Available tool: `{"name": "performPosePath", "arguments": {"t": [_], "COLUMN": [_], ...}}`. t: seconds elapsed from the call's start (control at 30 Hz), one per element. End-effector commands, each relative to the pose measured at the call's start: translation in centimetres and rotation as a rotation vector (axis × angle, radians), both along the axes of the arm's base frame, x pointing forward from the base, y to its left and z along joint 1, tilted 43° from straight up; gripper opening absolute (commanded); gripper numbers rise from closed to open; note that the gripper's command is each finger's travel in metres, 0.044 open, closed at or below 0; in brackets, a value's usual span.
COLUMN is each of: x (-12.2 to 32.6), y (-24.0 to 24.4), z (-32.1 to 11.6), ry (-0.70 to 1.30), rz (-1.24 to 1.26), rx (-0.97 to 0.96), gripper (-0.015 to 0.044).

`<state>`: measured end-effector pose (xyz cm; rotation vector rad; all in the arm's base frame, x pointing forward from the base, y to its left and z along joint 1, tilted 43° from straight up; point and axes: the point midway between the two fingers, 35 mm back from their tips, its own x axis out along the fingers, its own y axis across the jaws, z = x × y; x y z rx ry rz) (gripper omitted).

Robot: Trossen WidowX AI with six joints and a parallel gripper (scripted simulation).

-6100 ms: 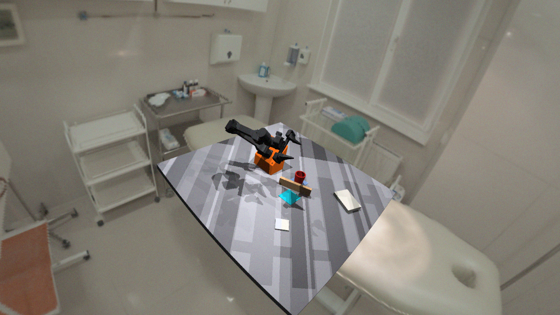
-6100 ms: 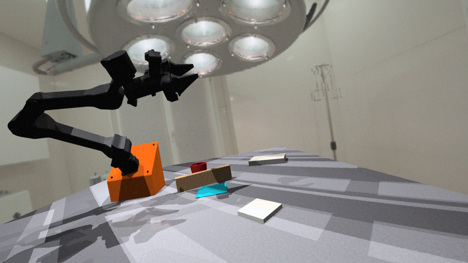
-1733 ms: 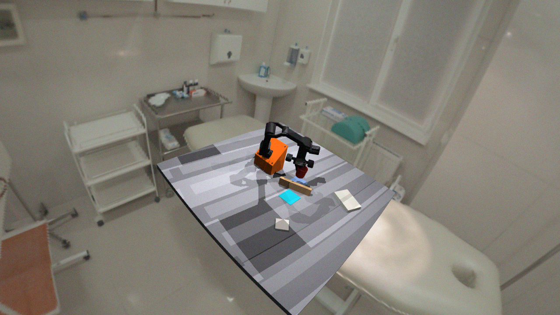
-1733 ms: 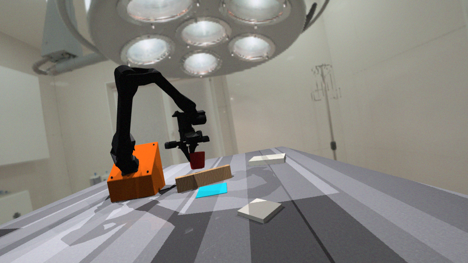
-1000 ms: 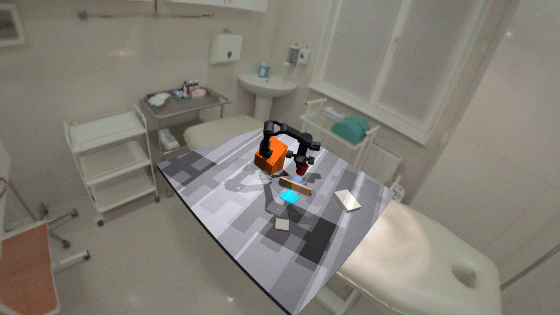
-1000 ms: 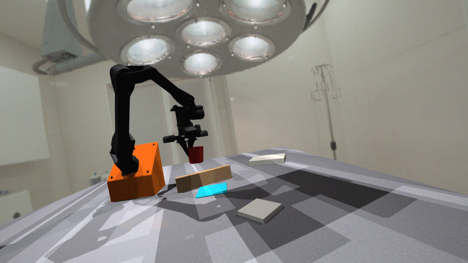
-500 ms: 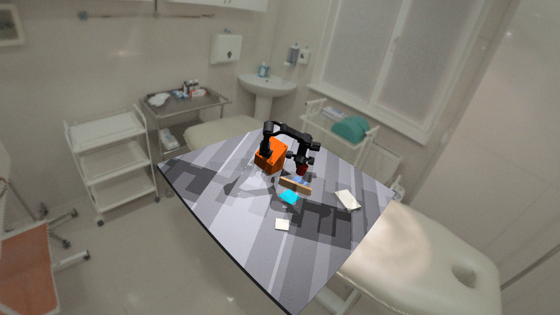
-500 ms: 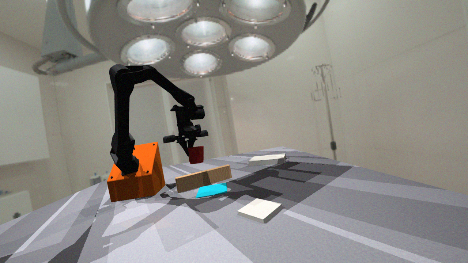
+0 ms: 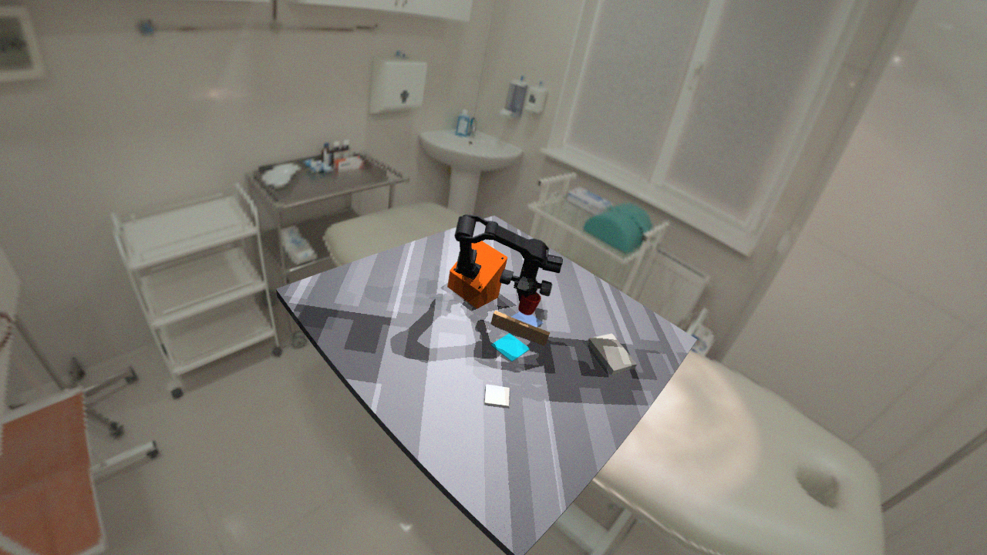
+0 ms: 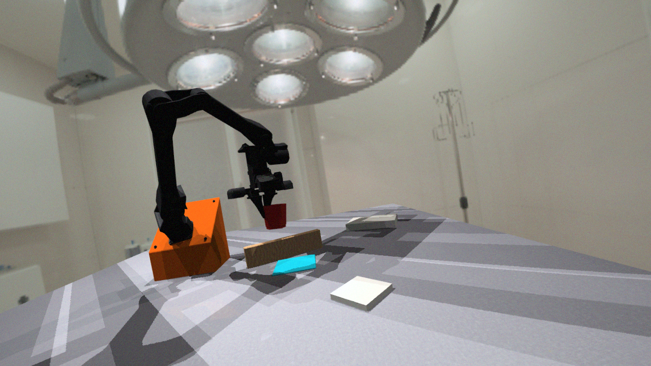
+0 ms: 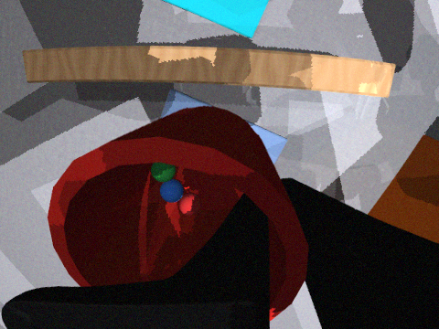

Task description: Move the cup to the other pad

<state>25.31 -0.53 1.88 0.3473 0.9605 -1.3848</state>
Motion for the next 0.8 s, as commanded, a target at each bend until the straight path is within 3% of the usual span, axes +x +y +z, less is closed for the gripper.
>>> {"name": "performPosePath", "arguments": {"t": [0.0,0.77], "x": [0.4,1.5], "y": [-0.9,-5.2], "z": [0.9,4.7], "ry": [-0.004,-0.005], "rz": [0.001,0.000], "rx": [-0.001,-0.004], "gripper": [0.0000,0.0000]}}
